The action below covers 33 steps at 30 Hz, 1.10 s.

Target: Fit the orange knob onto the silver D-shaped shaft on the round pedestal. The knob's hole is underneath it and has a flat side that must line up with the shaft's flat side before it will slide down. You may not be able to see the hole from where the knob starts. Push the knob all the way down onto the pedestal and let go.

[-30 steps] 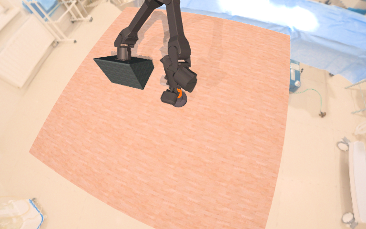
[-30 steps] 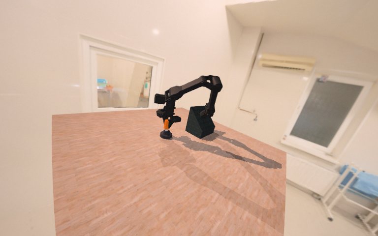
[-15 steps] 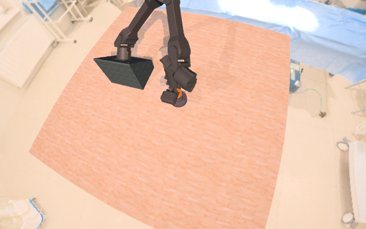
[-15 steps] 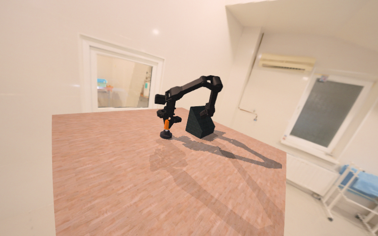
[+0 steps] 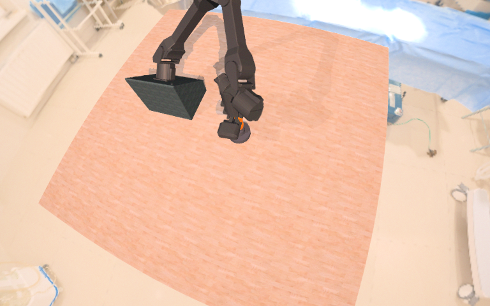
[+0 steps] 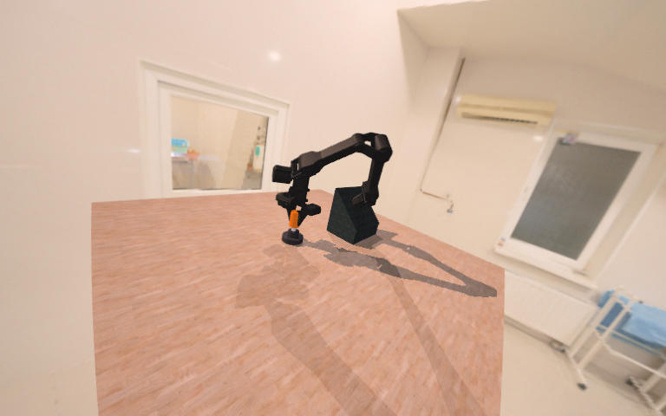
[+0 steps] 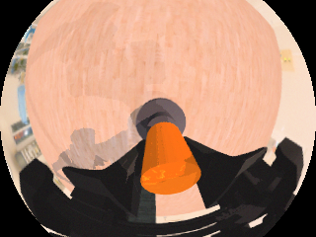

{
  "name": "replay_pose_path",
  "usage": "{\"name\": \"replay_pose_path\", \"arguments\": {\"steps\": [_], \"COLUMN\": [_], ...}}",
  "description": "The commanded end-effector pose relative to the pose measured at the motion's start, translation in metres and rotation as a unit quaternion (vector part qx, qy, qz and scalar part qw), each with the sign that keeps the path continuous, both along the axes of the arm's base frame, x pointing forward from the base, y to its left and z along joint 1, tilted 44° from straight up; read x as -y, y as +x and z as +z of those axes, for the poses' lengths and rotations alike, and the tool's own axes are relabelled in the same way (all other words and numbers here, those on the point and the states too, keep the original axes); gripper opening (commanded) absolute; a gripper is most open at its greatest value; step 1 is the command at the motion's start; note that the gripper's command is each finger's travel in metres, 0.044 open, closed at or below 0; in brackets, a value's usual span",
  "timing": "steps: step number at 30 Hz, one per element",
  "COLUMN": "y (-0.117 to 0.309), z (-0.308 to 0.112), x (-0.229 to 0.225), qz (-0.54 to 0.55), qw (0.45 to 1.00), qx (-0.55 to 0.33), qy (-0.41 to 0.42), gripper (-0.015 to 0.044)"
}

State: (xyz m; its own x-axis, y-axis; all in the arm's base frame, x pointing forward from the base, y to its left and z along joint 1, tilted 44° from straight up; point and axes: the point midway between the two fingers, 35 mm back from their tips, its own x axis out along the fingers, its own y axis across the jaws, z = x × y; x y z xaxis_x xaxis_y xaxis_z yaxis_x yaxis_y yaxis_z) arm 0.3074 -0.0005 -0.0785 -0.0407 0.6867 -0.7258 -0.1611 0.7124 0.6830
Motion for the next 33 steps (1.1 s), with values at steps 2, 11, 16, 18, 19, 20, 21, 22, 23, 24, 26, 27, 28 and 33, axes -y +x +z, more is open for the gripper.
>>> {"name": "replay_pose_path", "arguments": {"steps": [2,11,16,18,19,20,21,22,23,24,26,27,28,33], "y": [0.0018,0.0007,-0.0009,-0.0009,-0.0008,-0.0007,-0.0006,-0.0005,-0.0003,-0.0003,-0.0003,-0.0003,-0.0003,0.0007], "z": [-0.0009,-0.0011,-0.0004,-0.0008,-0.0013,-0.0015,-0.0018,-0.0021,-0.0025,-0.0019,-0.0019,-0.0019,-0.0019,0.0008], "x": [0.0017,0.0001,-0.001,-0.0015,-0.002,-0.0021,-0.0023,-0.0025,-0.0026,-0.0021,-0.0021,-0.0021,-0.0021,0.0011], "qz": [0.036,0.036,0.036,0.036,0.036,0.036,0.036,0.036,0.036,0.036,0.036,0.036,0.036,0.036], "qw": [0.999,0.999,0.999,0.999,0.999,0.999,0.999,0.999,0.999,0.999,0.999,0.999,0.999,0.999], "qx": [0.037,0.037,0.037,0.037,0.037,0.037,0.037,0.037,0.037,0.037,0.037,0.037,0.037,0.037], "qy": [0.001,0.001,0.001,0.001,0.001,0.001,0.001,0.001,0.001,0.001,0.001,0.001,0.001,0.001], "gripper": [0.0,0.0,0.0,0.0,0.0,0.0,0.0,0.0,0.0,0.0,0.0,0.0,0.0,0.0]}}
